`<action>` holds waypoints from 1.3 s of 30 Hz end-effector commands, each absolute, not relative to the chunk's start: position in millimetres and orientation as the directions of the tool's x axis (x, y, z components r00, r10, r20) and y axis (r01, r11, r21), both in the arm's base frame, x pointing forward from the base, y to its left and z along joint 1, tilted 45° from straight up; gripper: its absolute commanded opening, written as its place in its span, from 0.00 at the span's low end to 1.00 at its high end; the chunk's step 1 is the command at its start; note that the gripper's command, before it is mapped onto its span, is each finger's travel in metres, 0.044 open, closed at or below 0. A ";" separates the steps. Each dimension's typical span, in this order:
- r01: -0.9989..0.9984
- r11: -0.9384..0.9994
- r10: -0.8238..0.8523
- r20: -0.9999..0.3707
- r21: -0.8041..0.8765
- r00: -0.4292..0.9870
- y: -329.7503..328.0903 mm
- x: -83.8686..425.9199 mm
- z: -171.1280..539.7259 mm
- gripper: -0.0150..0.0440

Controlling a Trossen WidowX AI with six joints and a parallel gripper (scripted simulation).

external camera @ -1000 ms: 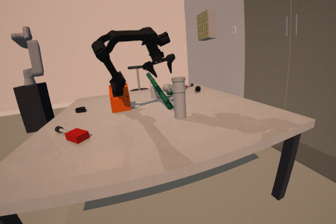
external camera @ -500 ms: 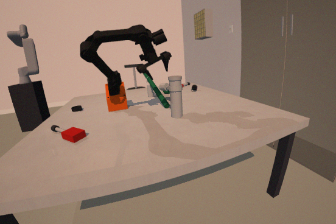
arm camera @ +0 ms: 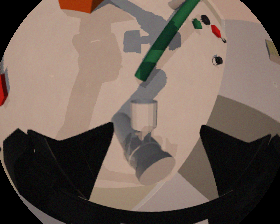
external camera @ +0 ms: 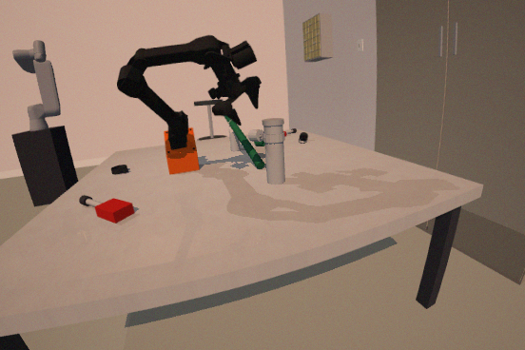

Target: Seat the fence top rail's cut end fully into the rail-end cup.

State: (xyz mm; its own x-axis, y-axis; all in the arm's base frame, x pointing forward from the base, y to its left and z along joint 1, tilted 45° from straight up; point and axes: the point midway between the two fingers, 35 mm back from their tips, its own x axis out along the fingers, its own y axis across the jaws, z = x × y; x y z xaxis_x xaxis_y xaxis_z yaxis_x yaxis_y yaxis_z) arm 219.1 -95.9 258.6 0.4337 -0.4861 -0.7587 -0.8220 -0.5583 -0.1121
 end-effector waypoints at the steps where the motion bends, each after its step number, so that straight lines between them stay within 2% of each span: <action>1: -0.820 -0.563 -0.486 -0.759 -0.107 0.433 -104.5 218.3 250.1 1.00; 39: -0.819 -0.564 -0.489 -0.755 -0.107 0.436 -141.8 239.9 201.3 1.00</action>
State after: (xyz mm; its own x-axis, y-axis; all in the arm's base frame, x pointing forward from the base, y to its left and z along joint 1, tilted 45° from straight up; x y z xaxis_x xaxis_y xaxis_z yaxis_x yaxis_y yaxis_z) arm 239.1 -140.0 208.9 0.4427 -0.4943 -0.7481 -0.8204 -0.5601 -0.1155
